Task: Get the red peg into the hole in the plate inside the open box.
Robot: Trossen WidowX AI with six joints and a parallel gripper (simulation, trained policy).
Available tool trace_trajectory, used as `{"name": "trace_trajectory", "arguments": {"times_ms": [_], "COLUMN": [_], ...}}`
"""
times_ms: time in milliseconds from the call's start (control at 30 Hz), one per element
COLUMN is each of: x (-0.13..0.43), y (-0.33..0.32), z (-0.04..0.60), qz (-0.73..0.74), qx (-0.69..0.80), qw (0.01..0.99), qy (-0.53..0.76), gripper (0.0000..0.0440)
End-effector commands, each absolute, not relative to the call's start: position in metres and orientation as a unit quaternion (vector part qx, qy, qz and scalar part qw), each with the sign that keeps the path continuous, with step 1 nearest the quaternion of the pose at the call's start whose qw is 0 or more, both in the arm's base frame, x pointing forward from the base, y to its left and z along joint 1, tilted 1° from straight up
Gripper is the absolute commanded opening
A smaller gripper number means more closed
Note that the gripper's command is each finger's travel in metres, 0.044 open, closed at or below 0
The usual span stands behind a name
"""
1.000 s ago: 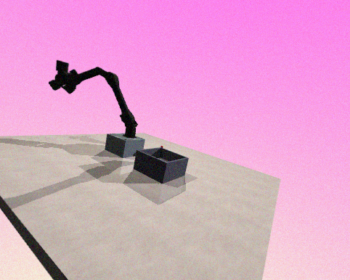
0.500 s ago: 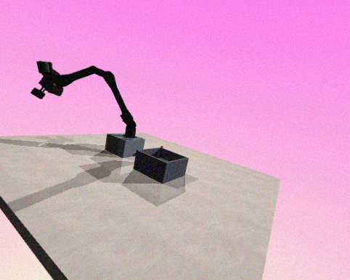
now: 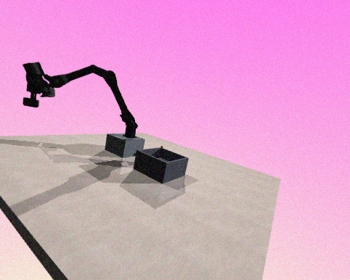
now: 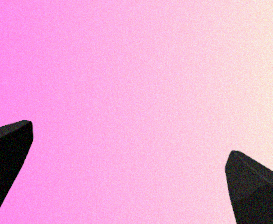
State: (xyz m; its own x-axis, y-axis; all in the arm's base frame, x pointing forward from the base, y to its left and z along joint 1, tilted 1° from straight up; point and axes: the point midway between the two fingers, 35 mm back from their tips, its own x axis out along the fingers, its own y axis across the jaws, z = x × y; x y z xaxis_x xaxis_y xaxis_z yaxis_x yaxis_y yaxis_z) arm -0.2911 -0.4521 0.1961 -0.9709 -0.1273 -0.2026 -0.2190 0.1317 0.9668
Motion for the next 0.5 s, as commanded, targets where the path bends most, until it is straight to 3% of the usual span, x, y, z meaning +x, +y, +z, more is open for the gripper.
{"name": "trace_trajectory", "arguments": {"times_ms": [0, 467], "x": [-0.257, -0.12], "y": [-0.469, -0.507], "z": [0.186, 0.161], "qz": [0.684, 0.783], "qx": [-0.154, -0.276], "qw": [0.016, -0.079], "qy": [0.713, 0.552], "gripper": [0.044, 0.044]}}
